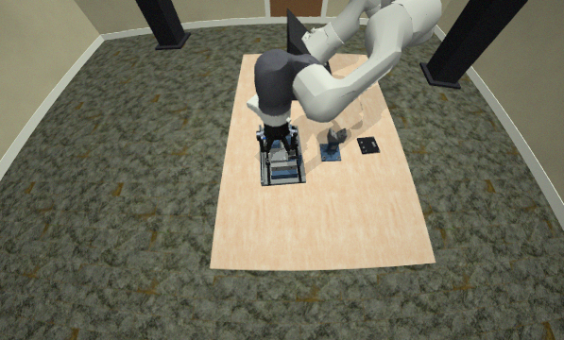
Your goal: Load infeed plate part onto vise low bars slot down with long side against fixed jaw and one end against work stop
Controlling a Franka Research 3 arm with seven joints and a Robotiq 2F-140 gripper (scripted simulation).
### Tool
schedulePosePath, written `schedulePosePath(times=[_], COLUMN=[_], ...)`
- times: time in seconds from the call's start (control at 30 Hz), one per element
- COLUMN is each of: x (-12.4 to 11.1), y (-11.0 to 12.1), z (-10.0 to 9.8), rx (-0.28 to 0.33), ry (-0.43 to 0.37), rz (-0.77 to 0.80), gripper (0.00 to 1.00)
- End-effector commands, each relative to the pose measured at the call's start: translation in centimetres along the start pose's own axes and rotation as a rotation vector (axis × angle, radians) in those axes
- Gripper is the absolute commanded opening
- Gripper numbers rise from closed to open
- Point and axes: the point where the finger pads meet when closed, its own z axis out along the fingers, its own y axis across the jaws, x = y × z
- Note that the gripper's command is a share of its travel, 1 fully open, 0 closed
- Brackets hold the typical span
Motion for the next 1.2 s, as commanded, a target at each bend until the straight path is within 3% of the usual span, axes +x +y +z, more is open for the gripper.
schedulePosePath(times=[0.0,0.07,0.1,1.17], x=[-0.09,-0.09,-0.09,-0.09], y=[0.04,0.04,0.04,0.04], z=[0.0,0.0,0.0,0.0], rx=[0.001,0.001,0.001,0.001], ry=[-0.003,-0.003,-0.003,-0.003], rz=[0.003,0.003,0.003,0.003], gripper=[0.0,0.0,0.47,0.47])
